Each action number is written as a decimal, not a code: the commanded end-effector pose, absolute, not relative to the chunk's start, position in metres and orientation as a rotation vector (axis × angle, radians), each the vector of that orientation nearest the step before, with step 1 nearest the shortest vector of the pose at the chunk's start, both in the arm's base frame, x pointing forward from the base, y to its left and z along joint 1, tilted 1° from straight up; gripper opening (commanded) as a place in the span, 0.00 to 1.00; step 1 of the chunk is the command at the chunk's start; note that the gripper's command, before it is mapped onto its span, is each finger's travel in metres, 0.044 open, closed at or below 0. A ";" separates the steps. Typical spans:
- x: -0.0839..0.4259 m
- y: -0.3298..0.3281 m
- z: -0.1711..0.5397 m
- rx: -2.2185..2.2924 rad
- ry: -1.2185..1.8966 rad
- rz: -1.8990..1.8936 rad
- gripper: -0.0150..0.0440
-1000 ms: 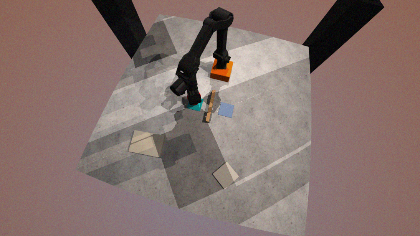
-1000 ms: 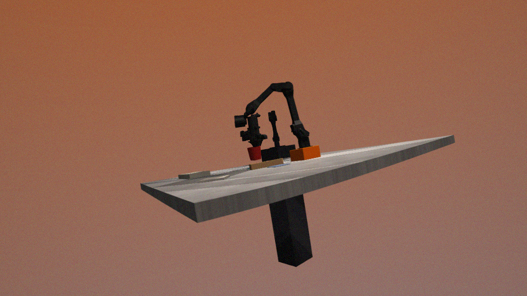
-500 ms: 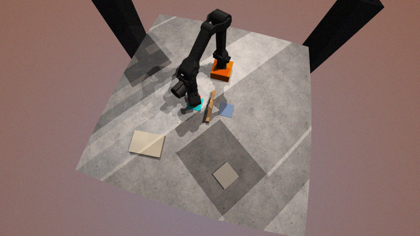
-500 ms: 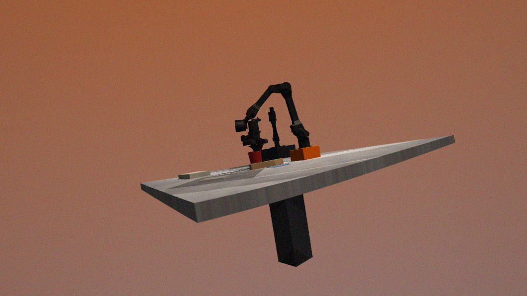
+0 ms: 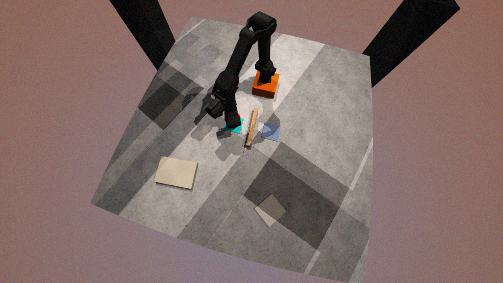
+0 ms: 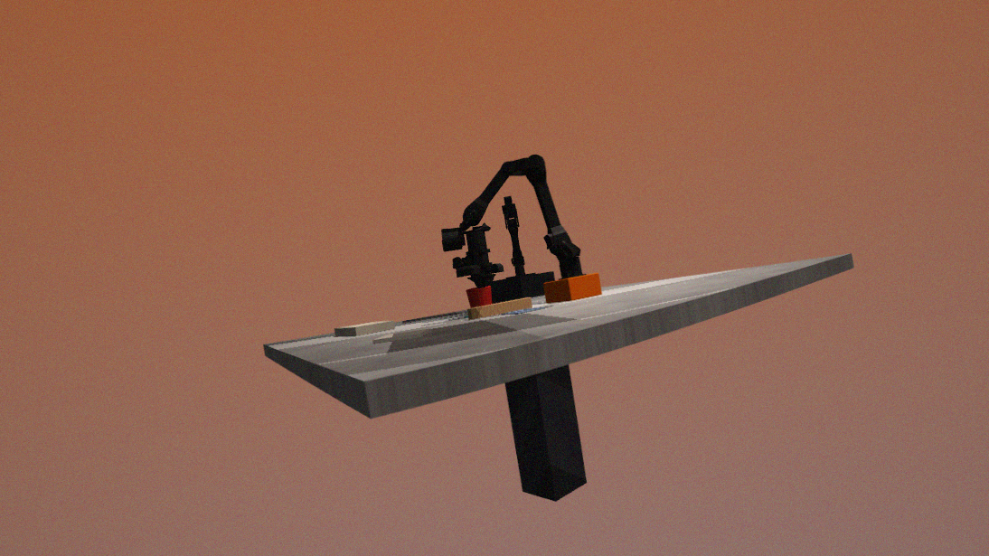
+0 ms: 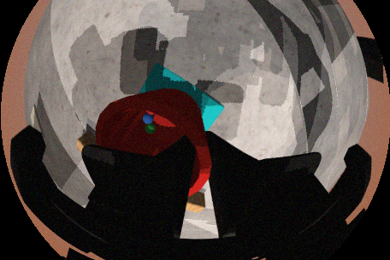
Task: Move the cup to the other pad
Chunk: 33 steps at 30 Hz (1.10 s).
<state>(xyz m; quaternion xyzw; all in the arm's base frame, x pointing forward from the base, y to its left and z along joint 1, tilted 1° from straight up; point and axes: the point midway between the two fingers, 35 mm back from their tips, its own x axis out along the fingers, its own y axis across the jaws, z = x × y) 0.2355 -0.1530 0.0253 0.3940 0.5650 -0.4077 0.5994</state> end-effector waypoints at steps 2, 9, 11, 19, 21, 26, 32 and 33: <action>0.236 -0.153 0.026 0.914 1.310 -0.945 0.25; 0.236 -0.153 0.026 0.914 1.310 -0.945 0.47; 0.236 -0.153 0.026 0.914 1.310 -0.945 0.47; 0.236 -0.153 0.031 0.914 1.311 -0.945 0.47; 0.236 -0.153 0.034 0.914 1.312 -0.945 0.47; 0.236 -0.153 0.041 0.914 1.313 -0.944 0.47; 0.236 -0.153 0.051 0.914 1.315 -0.944 0.47; 0.236 -0.153 0.052 0.914 1.315 -0.944 0.47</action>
